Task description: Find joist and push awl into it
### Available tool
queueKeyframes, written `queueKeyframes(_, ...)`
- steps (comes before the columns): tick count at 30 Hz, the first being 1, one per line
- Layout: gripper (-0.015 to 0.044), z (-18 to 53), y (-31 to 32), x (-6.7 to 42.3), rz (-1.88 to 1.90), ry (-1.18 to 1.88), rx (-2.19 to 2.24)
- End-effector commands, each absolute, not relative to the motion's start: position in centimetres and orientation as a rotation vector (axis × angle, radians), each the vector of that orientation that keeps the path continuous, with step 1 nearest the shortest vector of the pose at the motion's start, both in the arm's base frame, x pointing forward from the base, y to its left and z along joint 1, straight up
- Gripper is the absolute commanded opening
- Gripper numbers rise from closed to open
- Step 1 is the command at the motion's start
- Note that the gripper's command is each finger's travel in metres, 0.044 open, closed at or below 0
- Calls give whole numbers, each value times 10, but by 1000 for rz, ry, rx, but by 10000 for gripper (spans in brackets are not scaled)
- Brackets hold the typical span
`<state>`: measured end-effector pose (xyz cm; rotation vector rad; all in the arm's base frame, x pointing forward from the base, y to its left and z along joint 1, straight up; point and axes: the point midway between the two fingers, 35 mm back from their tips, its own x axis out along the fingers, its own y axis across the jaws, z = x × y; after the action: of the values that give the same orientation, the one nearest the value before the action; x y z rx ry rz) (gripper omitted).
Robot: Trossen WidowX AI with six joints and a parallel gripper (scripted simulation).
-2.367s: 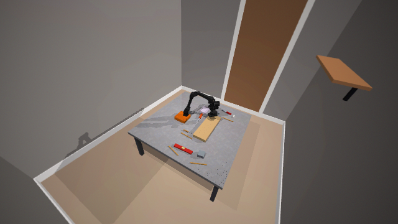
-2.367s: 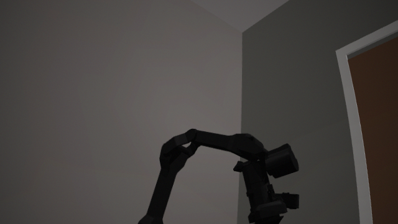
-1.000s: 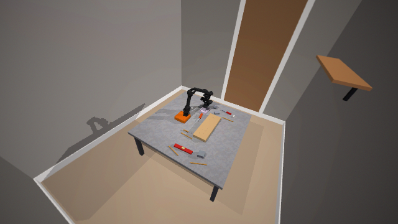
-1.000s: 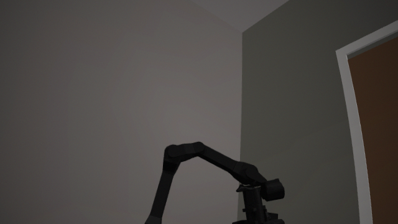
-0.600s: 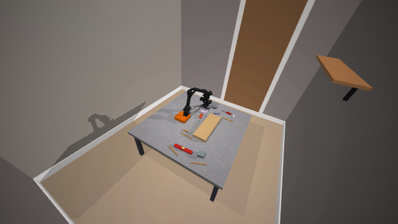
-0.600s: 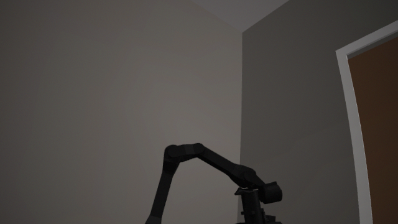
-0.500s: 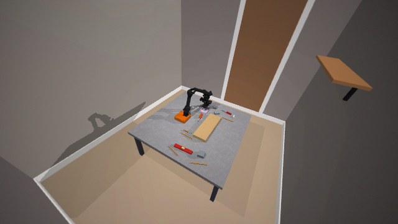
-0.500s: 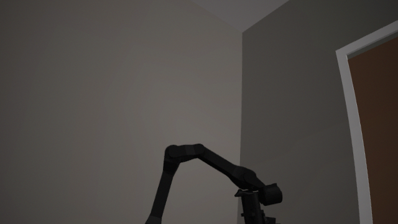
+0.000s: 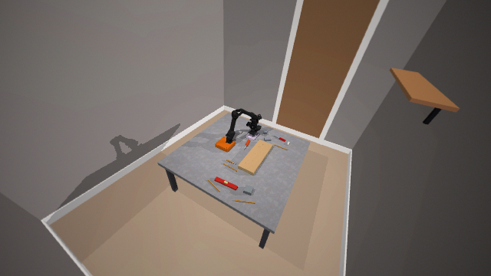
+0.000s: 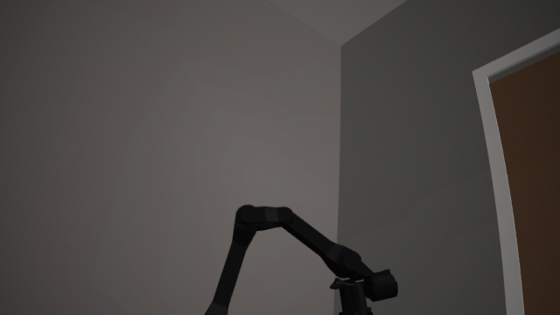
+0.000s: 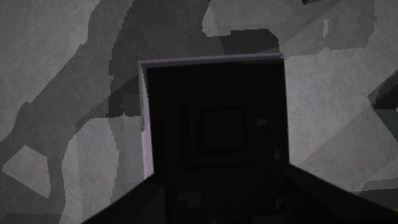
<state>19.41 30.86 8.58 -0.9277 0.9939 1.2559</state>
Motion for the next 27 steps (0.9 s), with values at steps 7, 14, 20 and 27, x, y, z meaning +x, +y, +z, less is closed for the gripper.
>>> queueKeyframes(7,0,65,308,194,1250,1003,-927)
queueKeyframes(14,0,53,307,193,1250,1003,-927)
queueKeyframes(20,0,44,306,192,1250,1003,-927)
queueKeyframes(27,0,36,306,193,1250,1003,-927)
